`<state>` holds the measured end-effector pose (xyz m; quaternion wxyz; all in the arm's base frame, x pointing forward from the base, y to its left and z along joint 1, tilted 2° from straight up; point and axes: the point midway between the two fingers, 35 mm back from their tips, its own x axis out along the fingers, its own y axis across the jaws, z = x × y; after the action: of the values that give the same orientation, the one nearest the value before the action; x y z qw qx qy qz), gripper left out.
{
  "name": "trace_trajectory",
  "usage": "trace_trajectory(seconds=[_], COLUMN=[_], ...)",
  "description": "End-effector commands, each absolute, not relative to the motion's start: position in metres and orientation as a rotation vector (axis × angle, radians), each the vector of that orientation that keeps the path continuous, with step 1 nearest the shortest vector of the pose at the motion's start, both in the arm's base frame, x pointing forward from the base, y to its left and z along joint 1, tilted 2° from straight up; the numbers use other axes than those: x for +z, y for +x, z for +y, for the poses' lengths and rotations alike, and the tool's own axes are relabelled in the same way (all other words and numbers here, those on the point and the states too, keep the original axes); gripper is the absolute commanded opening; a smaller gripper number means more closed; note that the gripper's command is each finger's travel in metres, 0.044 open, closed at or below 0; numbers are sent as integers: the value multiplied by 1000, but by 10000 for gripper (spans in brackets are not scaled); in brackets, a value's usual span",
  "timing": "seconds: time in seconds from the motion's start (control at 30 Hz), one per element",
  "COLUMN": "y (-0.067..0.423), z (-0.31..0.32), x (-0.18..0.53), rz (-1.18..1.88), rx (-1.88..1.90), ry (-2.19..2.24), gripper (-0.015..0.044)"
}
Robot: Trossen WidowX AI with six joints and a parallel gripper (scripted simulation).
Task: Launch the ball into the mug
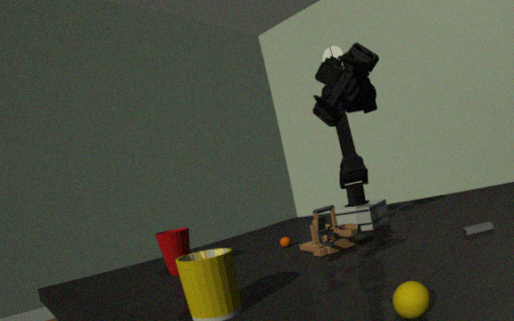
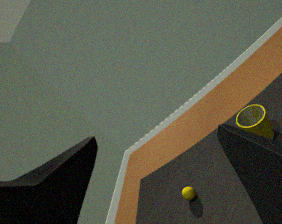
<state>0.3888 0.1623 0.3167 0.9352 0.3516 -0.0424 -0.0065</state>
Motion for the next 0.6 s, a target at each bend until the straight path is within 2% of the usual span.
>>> trace_trajectory(seconds=[0.0,0.57], y=[396,413], z=[155,107], x=[305,239], rz=[-34,247], rx=[-32,-200], ry=[732,846], gripper=[440,440])
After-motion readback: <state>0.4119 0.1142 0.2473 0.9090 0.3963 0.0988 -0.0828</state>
